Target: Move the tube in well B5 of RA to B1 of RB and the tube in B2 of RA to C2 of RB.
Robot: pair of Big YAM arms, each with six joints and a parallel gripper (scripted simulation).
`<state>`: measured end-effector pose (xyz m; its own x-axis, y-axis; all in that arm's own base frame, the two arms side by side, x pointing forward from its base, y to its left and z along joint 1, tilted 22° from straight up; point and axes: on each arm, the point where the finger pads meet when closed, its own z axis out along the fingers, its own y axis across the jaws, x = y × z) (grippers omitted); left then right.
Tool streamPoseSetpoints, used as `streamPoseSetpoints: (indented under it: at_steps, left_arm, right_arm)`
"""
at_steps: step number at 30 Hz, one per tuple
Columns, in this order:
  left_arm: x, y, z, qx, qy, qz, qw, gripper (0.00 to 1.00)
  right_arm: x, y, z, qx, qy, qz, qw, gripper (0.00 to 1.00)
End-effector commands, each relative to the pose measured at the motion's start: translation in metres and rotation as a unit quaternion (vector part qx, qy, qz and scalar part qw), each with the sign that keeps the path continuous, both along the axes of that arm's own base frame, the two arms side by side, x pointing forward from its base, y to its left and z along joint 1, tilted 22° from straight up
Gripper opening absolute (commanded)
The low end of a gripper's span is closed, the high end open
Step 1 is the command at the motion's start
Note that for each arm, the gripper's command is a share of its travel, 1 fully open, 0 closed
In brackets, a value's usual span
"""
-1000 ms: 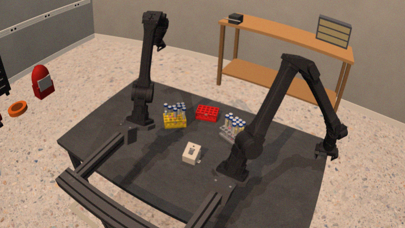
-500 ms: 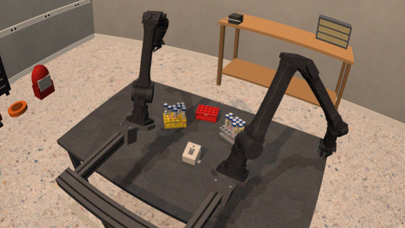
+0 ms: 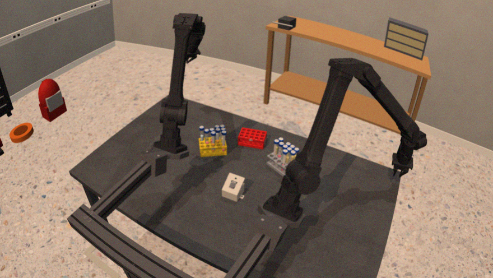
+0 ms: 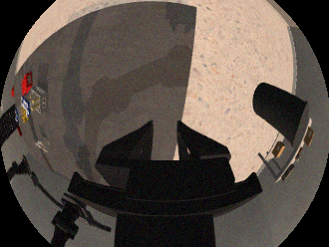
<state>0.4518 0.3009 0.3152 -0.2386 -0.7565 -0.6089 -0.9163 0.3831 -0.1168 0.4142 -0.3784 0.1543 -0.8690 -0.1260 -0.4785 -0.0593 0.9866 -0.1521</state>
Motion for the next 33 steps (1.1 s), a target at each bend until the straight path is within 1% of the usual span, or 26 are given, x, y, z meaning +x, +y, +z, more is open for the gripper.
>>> streamPoseSetpoints:
  at_steps: [1, 4, 5, 6, 7, 10, 12, 13, 14, 15, 16, 18, 19, 20, 22, 23, 24, 25, 27, 29, 31, 32, 33]
  left_arm:
    - [0.004, 0.003, 0.020, 0.009, -0.017, 0.000, 1.000, 0.30]
    - [0.004, 0.003, 0.020, 0.009, -0.017, 0.000, 1.000, 0.30]
    - [0.004, 0.003, 0.020, 0.009, -0.017, 0.000, 1.000, 0.30]
    - [0.004, 0.003, 0.020, 0.009, -0.017, 0.000, 1.000, 0.30]
    - [0.004, 0.003, 0.020, 0.009, -0.017, 0.000, 1.000, 0.30]
    - [0.004, 0.003, 0.020, 0.009, -0.017, 0.000, 1.000, 0.30]
    - [0.004, 0.003, 0.020, 0.009, -0.017, 0.000, 1.000, 0.30]
    - [0.004, 0.003, 0.020, 0.009, -0.017, 0.000, 1.000, 0.30]
    - [0.004, 0.003, 0.020, 0.009, -0.017, 0.000, 1.000, 0.30]
    - [0.004, 0.003, 0.020, 0.009, -0.017, 0.000, 1.000, 0.30]
    - [0.004, 0.003, 0.020, 0.009, -0.017, 0.000, 1.000, 0.30]
    - [0.004, 0.003, 0.020, 0.009, -0.017, 0.000, 1.000, 0.30]
    - [0.004, 0.003, 0.020, 0.009, -0.017, 0.000, 1.000, 0.30]
    - [0.004, 0.003, 0.020, 0.009, -0.017, 0.000, 1.000, 0.30]
    - [0.004, 0.003, 0.020, 0.009, -0.017, 0.000, 1.000, 0.30]
    - [0.004, 0.003, 0.020, 0.009, -0.017, 0.000, 1.000, 0.30]
    - [0.004, 0.003, 0.020, 0.009, -0.017, 0.000, 1.000, 0.30]
    - [0.004, 0.003, 0.020, 0.009, -0.017, 0.000, 1.000, 0.30]
    - [0.004, 0.003, 0.020, 0.009, -0.017, 0.000, 1.000, 0.30]
    - [0.004, 0.003, 0.020, 0.009, -0.017, 0.000, 1.000, 0.30]
    - [0.004, 0.003, 0.020, 0.009, -0.017, 0.000, 1.000, 0.30]
    - [0.004, 0.003, 0.020, 0.009, -0.017, 0.000, 1.000, 0.30]
    - [0.004, 0.003, 0.020, 0.009, -0.017, 0.000, 1.000, 0.30]
  right_arm:
    - [0.011, 0.002, 0.051, -0.020, -0.020, 0.001, 1.000, 0.30]
    - [0.009, 0.008, 0.065, -0.020, -0.021, 0.001, 1.000, 0.30]
    - [0.009, 0.008, 0.065, -0.020, -0.021, 0.001, 1.000, 0.30]
    - [0.013, 0.010, 0.043, 0.008, 0.005, 0.000, 1.000, 0.30]
    - [0.016, 0.014, 0.043, 0.020, 0.016, -0.002, 1.000, 0.30]
    - [0.024, 0.027, 0.045, 0.020, 0.016, -0.002, 1.000, 0.30]
    - [0.024, 0.027, 0.045, 0.020, 0.016, -0.002, 1.000, 0.30]
    - [0.019, 0.038, 0.050, 0.019, 0.014, -0.002, 1.000, 0.30]
    - [0.015, 0.048, 0.046, 0.022, 0.018, -0.002, 1.000, 0.30]
    - [0.031, 0.041, 0.047, 0.031, 0.028, -0.003, 0.999, 0.30]
    - [0.033, 0.045, 0.047, 0.041, 0.039, -0.005, 0.998, 0.30]
    - [0.038, 0.054, 0.048, 0.041, 0.039, -0.005, 0.998, 0.30]
    - [0.038, 0.060, 0.065, 0.032, 0.027, -0.005, 0.999, 0.30]
    - [0.040, 0.066, 0.072, 0.028, 0.022, -0.005, 0.999, 0.30]
    - [0.044, 0.075, 0.073, 0.029, 0.022, -0.005, 0.999, 0.30]
    - [0.046, 0.080, 0.073, 0.030, 0.022, -0.005, 0.999, 0.30]
    - [0.052, 0.082, 0.051, 0.051, 0.052, -0.007, 0.997, 0.30]
    - [0.054, 0.086, 0.051, 0.059, 0.064, -0.009, 0.996, 0.30]
    - [0.058, 0.096, 0.052, 0.059, 0.064, -0.009, 0.996, 0.30]
    - [0.058, 0.096, 0.052, 0.059, 0.064, -0.009, 0.996, 0.30]
    - [0.059, 0.107, 0.076, 0.047, 0.045, -0.008, 0.998, 0.30]
    - [0.063, 0.110, 0.053, 0.066, 0.078, -0.011, 0.995, 0.30]
    - [0.065, 0.115, 0.053, 0.072, 0.090, -0.013, 0.993, 0.30]
